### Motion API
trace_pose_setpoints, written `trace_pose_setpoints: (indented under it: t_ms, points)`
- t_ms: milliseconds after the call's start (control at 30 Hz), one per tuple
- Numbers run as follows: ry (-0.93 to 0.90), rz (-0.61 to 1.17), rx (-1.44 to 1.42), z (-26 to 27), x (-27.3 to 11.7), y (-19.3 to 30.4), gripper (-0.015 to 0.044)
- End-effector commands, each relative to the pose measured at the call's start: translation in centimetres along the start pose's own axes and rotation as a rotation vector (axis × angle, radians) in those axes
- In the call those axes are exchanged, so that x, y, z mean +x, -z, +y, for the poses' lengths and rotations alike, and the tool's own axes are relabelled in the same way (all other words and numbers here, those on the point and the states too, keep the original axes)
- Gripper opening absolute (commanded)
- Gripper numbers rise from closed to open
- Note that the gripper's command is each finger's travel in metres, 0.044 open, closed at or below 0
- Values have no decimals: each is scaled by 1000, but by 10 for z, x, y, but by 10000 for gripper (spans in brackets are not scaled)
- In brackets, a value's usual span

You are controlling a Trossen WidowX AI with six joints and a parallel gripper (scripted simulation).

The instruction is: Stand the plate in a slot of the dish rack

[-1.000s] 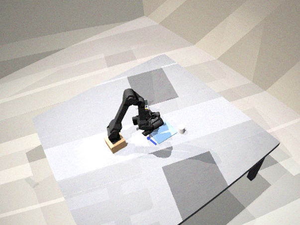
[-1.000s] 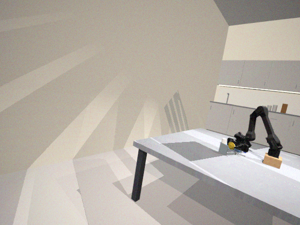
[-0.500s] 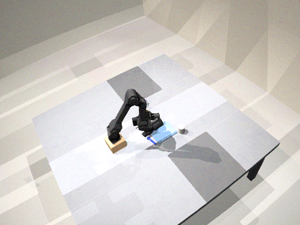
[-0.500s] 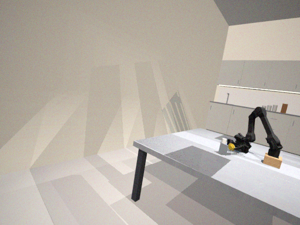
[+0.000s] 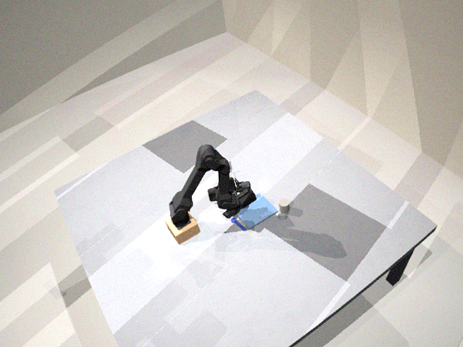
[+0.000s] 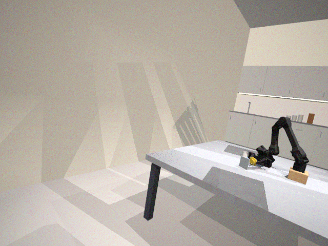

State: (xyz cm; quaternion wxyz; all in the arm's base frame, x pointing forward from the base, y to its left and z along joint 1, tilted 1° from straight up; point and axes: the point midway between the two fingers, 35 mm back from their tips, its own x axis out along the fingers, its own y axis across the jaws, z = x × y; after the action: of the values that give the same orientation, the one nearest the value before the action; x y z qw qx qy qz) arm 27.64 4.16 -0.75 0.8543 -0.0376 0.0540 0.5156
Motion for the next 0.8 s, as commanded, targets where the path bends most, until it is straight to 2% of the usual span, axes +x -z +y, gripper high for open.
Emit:
trace_pose_setpoints:
  t_ms: [0,267,633,767]
  points:
    - [0,0,0,0,0,0,400]
    - [-1,0,0,-2,-1,-5,400]
    - [-16,-7,-4,-12,-15,-111,400]
    - [-17,-8,-4,-12,-16,-117,400]
